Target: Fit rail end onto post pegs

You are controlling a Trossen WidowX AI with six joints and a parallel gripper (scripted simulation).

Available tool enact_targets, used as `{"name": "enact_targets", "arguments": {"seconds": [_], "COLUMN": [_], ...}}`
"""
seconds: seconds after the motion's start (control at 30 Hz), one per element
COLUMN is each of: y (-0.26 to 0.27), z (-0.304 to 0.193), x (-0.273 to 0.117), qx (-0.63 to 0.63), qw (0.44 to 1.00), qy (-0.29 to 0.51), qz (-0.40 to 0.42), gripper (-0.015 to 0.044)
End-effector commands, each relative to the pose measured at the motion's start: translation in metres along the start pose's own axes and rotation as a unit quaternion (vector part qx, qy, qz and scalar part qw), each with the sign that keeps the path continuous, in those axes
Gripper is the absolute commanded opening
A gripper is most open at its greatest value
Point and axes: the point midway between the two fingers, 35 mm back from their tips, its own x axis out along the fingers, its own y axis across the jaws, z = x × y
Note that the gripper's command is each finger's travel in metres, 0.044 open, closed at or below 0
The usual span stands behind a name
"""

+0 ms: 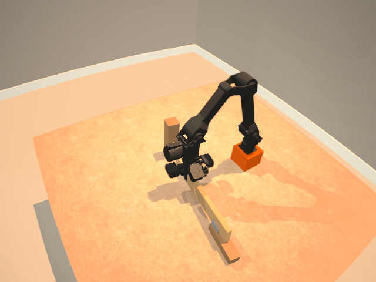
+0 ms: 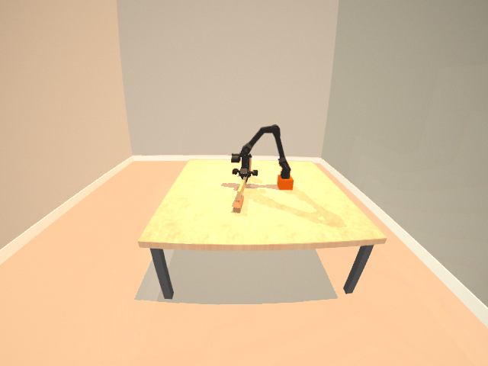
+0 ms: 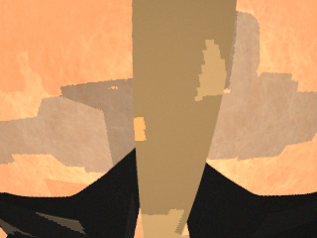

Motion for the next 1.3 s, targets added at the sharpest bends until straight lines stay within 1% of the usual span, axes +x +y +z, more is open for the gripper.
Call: {"name": "enact_targets", "arguments": {"seconds": [0.0,1.27], "y": [0.0,-0.005], "z": [0.0,0.0], "x": [-0.001,-0.02], "qx": [-0.001,-0.001], "qw": [1.0,1.0], "qy": [-0.003,-0.003], "qz": [0.0,0.0], "gripper": [0.0,0.0]}}
